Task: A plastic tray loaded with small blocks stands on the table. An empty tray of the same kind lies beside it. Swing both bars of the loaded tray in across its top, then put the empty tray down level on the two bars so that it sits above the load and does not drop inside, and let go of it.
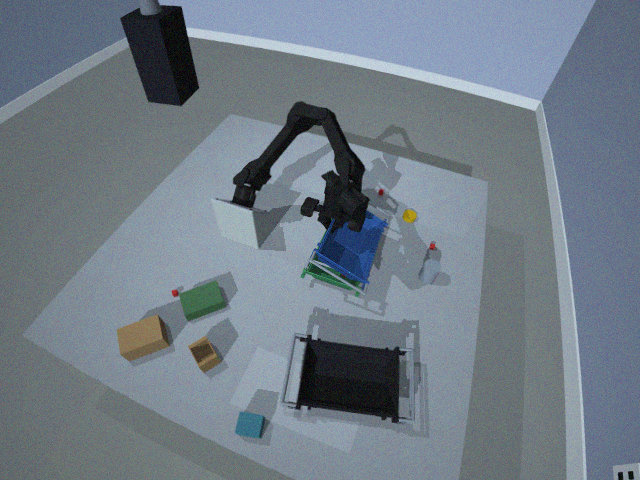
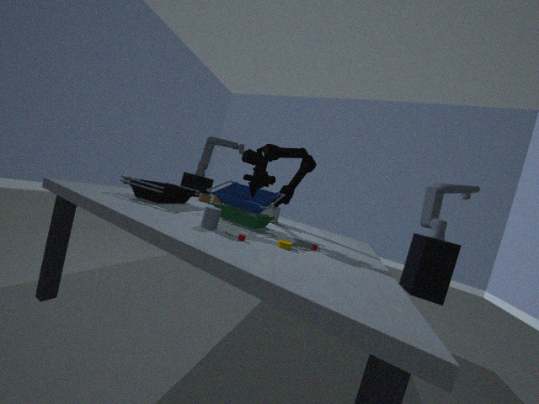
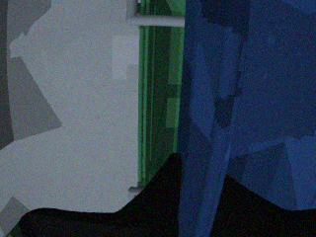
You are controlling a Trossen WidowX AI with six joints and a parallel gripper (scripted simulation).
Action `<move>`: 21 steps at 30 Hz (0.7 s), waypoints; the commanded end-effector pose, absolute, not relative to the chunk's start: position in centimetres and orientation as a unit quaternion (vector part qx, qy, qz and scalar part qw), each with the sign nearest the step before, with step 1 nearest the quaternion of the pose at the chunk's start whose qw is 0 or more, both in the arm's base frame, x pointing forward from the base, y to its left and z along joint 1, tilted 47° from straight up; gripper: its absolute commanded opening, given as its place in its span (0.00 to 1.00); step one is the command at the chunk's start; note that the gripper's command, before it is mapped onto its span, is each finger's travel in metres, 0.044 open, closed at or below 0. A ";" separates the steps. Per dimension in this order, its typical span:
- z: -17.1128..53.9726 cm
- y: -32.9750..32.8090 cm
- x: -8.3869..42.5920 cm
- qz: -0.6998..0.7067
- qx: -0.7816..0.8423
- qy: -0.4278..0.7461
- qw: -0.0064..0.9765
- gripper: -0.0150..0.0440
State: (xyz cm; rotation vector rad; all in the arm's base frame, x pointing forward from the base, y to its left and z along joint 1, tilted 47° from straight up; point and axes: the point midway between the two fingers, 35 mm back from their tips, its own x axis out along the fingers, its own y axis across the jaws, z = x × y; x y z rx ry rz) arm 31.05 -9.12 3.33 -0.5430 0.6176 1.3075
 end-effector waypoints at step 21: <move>2.3 -7.7 30.1 0.590 -0.244 0.279 0.718 0.25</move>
